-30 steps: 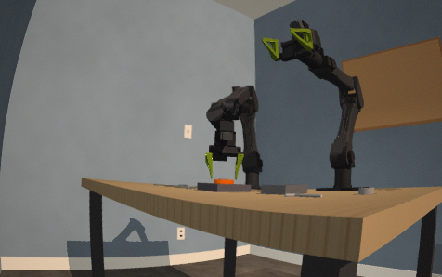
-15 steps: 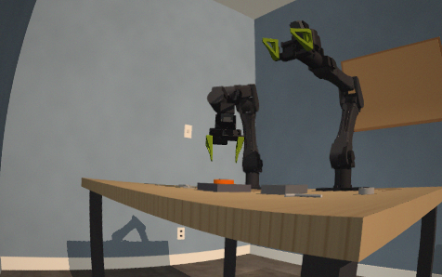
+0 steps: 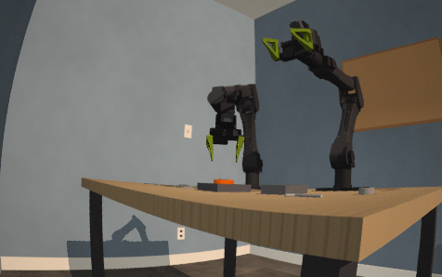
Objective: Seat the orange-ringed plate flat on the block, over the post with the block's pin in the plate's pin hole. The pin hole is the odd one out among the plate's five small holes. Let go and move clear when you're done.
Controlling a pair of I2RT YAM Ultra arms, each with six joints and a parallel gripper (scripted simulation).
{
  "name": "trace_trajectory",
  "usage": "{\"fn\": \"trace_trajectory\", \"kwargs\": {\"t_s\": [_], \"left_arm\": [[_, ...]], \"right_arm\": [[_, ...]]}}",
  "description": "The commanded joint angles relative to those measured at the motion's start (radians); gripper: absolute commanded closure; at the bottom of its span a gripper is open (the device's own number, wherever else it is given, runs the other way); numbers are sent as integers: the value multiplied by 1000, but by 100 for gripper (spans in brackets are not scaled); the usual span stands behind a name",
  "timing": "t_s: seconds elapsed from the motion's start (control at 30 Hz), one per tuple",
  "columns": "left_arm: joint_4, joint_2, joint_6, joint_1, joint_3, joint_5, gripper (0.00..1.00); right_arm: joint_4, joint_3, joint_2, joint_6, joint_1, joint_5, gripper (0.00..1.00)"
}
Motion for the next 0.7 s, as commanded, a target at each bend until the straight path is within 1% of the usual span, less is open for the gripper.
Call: {"fn": "trace_trajectory", "kwargs": {"t_s": [0.0, 0.03, 0.17, 0.2, 0.3, 0.37, 0.47, 0.57, 0.63, 0.67], "left_arm": [[-12, -22, -1, -9, 39, 1, 0], [-13, -19, -1, -9, 39, 1, 0], [-5, -5, 0, -3, 31, 0, 0], [-13, -3, 0, -8, 40, 0, 0], [-13, 25, 1, -6, 40, -1, 0], [-14, 4, 3, -3, 33, -1, 0], [-11, 32, 4, 2, 36, -2, 0], [1, -6, 6, 7, 16, -3, 0], [0, 6, 5, 8, 19, -3, 0], [0, 6, 5, 8, 19, -3, 0]], "right_arm": [[45, 35, -77, 19, -14, 8, 21], [65, -35, -70, 29, -15, 11, 21], [123, -34, -109, 52, -1, 14, 21], [153, -67, -130, 67, -15, 19, 21], [267, -109, -231, 125, -31, 31, 21], [337, -154, -286, 161, -34, 41, 21], [435, -213, -385, 207, -39, 54, 21], [535, -272, -481, 251, -53, 71, 21], [601, -309, -542, 280, -56, 79, 21], [601, -309, -542, 280, -56, 79, 21]]}}
